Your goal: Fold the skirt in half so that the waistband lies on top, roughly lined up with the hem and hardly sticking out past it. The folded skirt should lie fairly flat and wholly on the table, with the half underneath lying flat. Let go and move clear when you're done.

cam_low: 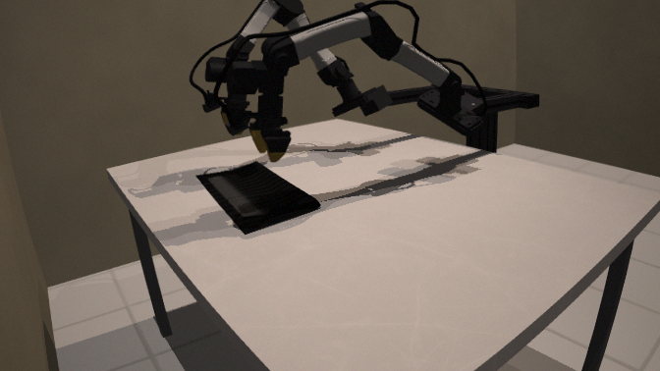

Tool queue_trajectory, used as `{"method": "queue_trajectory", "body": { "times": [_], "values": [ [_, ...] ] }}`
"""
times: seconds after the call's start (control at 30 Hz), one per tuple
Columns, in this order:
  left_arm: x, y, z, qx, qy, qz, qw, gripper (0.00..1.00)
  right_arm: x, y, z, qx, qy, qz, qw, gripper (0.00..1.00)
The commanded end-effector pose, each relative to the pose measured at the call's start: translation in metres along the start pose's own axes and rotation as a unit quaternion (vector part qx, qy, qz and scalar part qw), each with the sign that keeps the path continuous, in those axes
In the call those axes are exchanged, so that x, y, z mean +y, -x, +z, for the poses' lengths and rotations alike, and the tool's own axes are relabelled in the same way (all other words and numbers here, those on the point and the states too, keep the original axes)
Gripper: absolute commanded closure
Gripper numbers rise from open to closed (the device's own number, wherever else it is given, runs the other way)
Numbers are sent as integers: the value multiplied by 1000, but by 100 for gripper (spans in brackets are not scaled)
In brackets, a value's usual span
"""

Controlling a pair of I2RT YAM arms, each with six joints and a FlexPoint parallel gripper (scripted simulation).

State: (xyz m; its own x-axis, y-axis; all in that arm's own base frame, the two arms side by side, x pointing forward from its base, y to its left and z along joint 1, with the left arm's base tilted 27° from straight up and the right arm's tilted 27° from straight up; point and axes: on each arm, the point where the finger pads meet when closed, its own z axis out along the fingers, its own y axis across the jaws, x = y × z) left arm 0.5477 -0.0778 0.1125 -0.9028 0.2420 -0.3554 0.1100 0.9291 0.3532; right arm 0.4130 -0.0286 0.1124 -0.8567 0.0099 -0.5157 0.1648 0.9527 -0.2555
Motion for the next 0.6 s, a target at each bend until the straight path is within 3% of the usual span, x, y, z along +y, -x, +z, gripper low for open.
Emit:
{"method": "queue_trajectory", "body": {
  "times": [0.0, 0.07, 0.23, 0.33, 0.57],
  "values": [
    [32, -8, -27, -124, 28, -52, 991, 10, -16, -8, -20, -89, 2, -27, 996, 10],
    [39, -23, -31, -157, 39, -68, 984, 10, -22, -23, -26, -123, 2, -46, 991, 10],
    [49, -46, -36, -170, 50, -79, 981, 10, -31, -45, -34, -169, 2, -71, 983, 10],
    [57, -67, -41, -209, 47, -89, 973, 10, -40, -66, -43, -168, 2, -72, 983, 10],
    [81, -117, -53, -208, 48, -88, 973, 10, -60, -122, -60, -154, 5, -76, 985, 10]
  ]
}}
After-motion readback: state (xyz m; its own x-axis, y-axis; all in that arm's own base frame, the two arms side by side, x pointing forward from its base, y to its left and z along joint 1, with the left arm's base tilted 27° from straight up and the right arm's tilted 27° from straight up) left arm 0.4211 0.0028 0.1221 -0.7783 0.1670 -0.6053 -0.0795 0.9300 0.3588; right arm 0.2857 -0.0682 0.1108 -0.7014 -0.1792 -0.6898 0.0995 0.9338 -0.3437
